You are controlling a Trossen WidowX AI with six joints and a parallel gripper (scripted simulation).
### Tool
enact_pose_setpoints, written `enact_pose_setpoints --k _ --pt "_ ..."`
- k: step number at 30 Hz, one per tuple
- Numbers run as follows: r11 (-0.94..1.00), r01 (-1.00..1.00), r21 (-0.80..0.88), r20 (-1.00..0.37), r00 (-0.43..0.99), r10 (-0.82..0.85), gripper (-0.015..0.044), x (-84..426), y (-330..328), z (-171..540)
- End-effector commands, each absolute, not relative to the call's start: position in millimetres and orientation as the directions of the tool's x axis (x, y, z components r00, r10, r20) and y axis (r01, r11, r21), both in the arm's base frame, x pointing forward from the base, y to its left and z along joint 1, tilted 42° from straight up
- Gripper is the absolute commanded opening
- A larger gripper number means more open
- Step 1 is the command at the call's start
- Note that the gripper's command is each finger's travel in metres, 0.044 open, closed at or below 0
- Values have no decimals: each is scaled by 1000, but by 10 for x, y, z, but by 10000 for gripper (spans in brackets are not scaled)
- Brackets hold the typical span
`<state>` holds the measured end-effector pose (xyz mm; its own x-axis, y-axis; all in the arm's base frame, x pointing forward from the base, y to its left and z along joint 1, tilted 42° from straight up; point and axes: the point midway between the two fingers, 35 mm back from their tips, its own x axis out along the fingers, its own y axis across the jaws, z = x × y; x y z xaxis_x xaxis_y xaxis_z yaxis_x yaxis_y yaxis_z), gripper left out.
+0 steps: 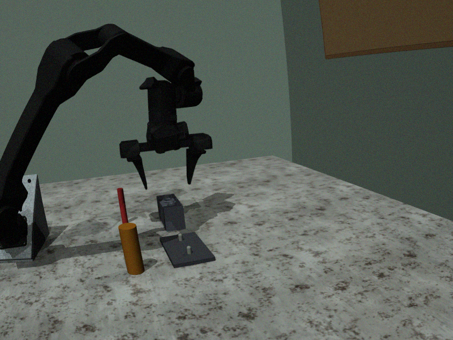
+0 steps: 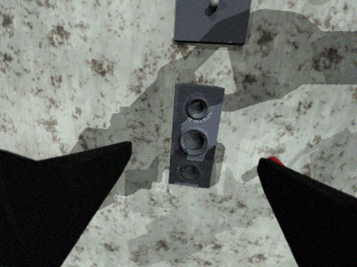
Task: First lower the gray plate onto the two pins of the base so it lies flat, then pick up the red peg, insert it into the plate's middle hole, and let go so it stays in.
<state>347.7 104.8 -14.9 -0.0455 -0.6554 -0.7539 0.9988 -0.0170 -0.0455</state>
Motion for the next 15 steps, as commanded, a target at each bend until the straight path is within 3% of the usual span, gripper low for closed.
enact_pose_setpoints --k 1,15 --pt "-3 999 -40 -752 -32 -658 440 3466 985 -238" --pt "-2 999 -41 -752 -32 -658 440 3466 864 -382"
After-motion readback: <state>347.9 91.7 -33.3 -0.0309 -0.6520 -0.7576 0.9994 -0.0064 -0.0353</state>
